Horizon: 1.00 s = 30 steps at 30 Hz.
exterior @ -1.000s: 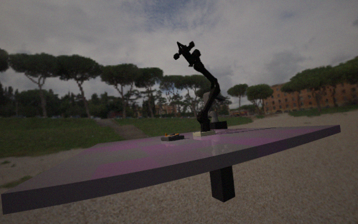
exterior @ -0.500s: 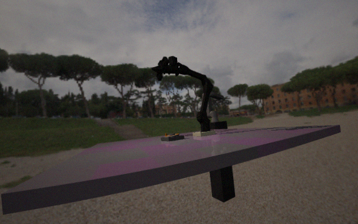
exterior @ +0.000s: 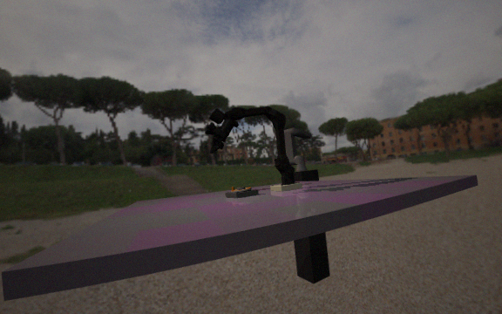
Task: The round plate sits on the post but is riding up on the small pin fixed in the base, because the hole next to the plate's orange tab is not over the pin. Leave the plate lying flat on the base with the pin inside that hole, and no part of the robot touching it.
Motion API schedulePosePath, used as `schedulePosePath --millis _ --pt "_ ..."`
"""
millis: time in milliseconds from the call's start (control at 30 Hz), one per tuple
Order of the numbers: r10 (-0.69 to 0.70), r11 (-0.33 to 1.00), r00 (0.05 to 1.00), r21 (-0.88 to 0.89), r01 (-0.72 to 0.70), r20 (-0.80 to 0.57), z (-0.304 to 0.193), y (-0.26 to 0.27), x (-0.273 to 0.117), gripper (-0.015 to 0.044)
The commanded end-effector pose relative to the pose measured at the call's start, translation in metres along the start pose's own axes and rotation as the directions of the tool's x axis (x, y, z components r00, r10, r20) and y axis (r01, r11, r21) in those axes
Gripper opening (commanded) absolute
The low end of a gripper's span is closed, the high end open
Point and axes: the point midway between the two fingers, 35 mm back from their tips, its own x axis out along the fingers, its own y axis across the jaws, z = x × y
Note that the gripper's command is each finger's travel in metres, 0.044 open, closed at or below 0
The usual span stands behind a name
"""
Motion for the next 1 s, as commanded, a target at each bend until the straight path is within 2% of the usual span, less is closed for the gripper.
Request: schedulePosePath --millis 0,67,133,200,467,767,967 --pt "-0.075 0.996 0.971 -0.070 0.061 -0.228 -0.049 -0.020 0.035 0.0000" --pt "-0.111 0.990 0.929 -0.118 0.073 -0.352 -0.077 -0.029 0.048 0.0000" --pt "-0.156 0.980 0.840 -0.187 0.066 -0.520 -0.118 -0.041 0.061 0.0000" --pt "-0.170 0.976 0.800 -0.210 0.057 -0.575 -0.132 -0.046 0.063 0.0000" --pt "-0.170 0.976 0.801 -0.209 0.057 -0.575 -0.132 -0.039 0.069 0.0000" --pt "-0.170 0.976 0.801 -0.209 0.057 -0.575 -0.157 -0.045 0.104 0.0000" --pt "-0.170 0.976 0.801 -0.209 0.057 -0.575 -0.158 -0.046 0.104 0.0000"
